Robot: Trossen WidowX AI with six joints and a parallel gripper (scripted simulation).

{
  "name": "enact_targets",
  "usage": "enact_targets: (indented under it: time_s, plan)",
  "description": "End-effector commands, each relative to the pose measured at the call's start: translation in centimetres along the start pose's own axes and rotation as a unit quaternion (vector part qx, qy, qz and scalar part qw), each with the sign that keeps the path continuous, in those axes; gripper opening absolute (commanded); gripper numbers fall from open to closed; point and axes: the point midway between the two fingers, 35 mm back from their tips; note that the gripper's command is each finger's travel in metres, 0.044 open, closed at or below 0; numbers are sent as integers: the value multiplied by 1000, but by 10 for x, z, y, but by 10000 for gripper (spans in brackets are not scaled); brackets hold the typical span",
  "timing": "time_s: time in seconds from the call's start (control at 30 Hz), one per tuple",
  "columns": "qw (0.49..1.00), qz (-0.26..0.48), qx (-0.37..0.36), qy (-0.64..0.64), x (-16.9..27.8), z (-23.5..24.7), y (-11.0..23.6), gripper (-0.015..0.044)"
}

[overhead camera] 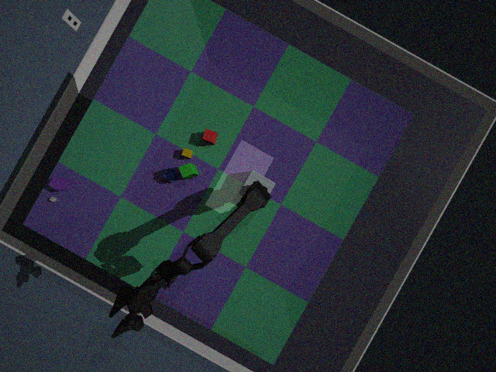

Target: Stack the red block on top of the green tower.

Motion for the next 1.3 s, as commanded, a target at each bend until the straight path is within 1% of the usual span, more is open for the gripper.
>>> enact_targets:
  time_s: [0.0,0.13,0.3,0.47,0.63,0.8,0.97,1.1,1.27]
  plan:
    - [997,21,-68,-40,48,32,8,440]
    - [985,57,-140,-86,105,63,25,440]
    - [957,113,-221,-150,174,97,59,440]
    - [914,179,-292,-216,238,124,107,440]
    - [856,254,-350,-284,293,143,166,440]
    - [782,333,-393,-350,337,154,234,440]
    - [694,414,-421,-412,369,155,307,440]
    - [614,478,-431,-457,385,150,367,440]
    - [502,553,-430,-506,394,135,442,440]
Point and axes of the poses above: the point midway between the two fingers, 35 mm back from their tips, its own y axis back along the fingers, its own z axis across the jaws, x = y × z, and after that the axes turned 11 degrees about -y, right-handed
